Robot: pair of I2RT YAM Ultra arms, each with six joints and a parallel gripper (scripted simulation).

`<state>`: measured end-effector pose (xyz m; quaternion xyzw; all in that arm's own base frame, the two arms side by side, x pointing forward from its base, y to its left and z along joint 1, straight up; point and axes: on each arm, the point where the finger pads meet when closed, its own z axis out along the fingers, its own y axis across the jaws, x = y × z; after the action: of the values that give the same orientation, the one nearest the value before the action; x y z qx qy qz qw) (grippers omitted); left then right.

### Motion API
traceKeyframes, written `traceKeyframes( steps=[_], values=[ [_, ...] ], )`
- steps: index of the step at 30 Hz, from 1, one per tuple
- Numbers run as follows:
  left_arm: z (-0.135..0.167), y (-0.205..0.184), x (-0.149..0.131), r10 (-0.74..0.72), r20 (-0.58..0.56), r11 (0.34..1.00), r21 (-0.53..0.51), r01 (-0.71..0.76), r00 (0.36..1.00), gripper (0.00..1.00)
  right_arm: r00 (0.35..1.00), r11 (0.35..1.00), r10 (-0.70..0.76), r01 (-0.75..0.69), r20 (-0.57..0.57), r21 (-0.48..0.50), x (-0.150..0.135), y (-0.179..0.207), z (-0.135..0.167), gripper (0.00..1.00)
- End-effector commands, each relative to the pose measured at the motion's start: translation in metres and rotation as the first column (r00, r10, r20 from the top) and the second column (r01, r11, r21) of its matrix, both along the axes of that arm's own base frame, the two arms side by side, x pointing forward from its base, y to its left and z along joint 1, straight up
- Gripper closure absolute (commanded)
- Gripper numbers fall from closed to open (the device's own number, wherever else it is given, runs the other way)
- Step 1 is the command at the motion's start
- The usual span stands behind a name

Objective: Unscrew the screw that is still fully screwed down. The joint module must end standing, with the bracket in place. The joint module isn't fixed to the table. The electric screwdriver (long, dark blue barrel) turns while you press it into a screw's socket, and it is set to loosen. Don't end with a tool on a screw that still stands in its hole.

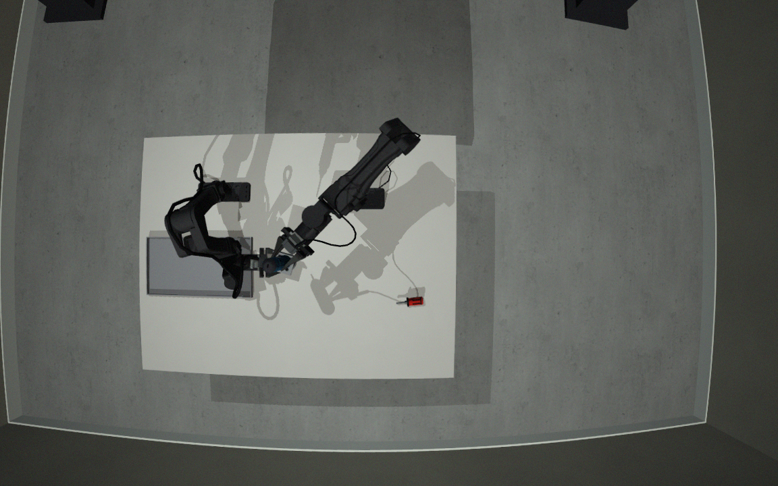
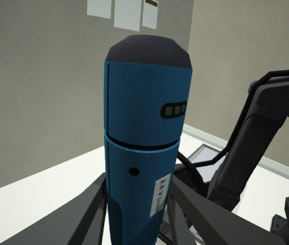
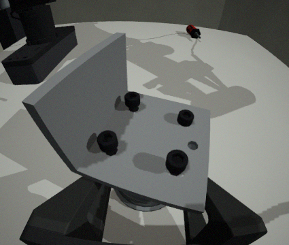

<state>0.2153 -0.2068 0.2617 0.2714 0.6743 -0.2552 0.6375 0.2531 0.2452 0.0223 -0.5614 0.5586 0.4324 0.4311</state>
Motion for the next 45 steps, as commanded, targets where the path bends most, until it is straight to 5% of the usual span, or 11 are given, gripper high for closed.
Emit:
traceKeyframes(
  steps=[1, 45],
  values=[
    [0.064, -0.008, 0.006, -0.002, 0.135, 0.992, -0.122, 0.019, 0.991, 0.58, 1.000, 1.000, 0.008, -0.008, 0.008, 0.007, -0.001, 0.001, 0.003, 0.41],
    [0.063, -0.029, 0.031, 0.005, 0.135, 0.992, -0.123, 0.011, 0.991, 0.58, 1.000, 1.000, 0.008, -0.008, 0.008, 0.007, -0.001, 0.001, 0.003, 0.41]
  ],
)
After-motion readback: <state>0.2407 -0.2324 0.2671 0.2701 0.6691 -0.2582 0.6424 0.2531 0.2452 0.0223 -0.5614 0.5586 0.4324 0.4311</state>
